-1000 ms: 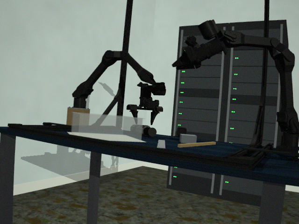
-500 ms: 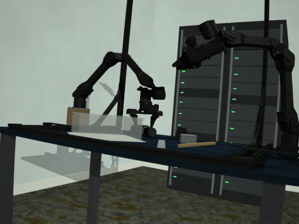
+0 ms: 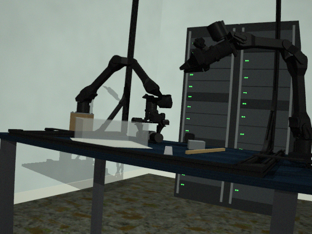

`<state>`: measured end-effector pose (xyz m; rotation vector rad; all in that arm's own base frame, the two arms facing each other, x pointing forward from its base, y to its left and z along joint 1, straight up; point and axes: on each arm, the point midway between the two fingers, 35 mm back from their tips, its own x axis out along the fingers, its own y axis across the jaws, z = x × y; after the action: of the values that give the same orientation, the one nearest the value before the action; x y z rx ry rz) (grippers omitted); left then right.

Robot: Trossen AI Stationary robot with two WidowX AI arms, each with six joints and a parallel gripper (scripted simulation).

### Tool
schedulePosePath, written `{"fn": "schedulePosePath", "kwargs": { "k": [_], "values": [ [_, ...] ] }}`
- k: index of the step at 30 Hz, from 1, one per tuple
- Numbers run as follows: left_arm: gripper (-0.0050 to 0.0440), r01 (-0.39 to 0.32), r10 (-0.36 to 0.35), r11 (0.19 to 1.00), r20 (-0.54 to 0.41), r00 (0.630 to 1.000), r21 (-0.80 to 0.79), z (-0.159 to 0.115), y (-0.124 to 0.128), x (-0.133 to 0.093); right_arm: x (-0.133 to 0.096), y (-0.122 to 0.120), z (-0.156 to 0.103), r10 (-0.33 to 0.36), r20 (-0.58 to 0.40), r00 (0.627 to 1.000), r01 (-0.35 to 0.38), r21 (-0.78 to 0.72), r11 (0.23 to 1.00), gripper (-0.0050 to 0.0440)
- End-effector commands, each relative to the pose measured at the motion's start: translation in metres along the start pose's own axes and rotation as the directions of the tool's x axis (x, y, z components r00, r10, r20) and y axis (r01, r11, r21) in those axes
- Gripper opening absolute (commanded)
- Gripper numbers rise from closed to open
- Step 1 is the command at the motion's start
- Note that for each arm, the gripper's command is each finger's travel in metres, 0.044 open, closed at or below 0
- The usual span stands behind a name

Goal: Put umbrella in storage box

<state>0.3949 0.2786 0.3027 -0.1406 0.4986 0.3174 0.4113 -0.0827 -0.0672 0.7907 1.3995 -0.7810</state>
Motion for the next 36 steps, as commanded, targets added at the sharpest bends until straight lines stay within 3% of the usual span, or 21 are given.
{"fn": "schedulePosePath", "kwargs": {
  "k": [1,6,9,28,33,36],
  "values": [
    [0.04,0.003,-0.003,1.0,0.002,1.0,-0.005,0.001,0.0,0.0,0.009,-0.004,-0.004,-0.016,-0.017,1.0,0.016,0.005,1.0,0.04],
    [0.04,0.003,-0.003,1.0,0.002,1.0,-0.005,0.001,0.0,0.0,0.009,-0.004,-0.004,-0.016,-0.017,1.0,0.016,0.005,1.0,0.04],
    [0.04,0.003,-0.003,1.0,0.002,1.0,-0.005,0.001,0.0,0.0,0.009,-0.004,-0.004,-0.016,-0.017,1.0,0.016,0.005,1.0,0.0328],
    [0.04,0.003,-0.003,1.0,0.002,1.0,-0.005,0.001,0.0,0.0,0.009,-0.004,-0.004,-0.016,-0.017,1.0,0.016,0.005,1.0,0.0215],
    [0.04,0.003,-0.003,1.0,0.002,1.0,-0.005,0.001,0.0,0.0,0.009,-0.004,-0.004,-0.016,-0.017,1.0,0.016,0.005,1.0,0.0215],
    [0.04,0.003,-0.003,1.0,0.002,1.0,-0.005,0.001,0.0,0.0,-0.005,-0.002,-0.002,-0.016,-0.017,1.0,0.016,0.005,1.0,0.0143]
  ]
}}
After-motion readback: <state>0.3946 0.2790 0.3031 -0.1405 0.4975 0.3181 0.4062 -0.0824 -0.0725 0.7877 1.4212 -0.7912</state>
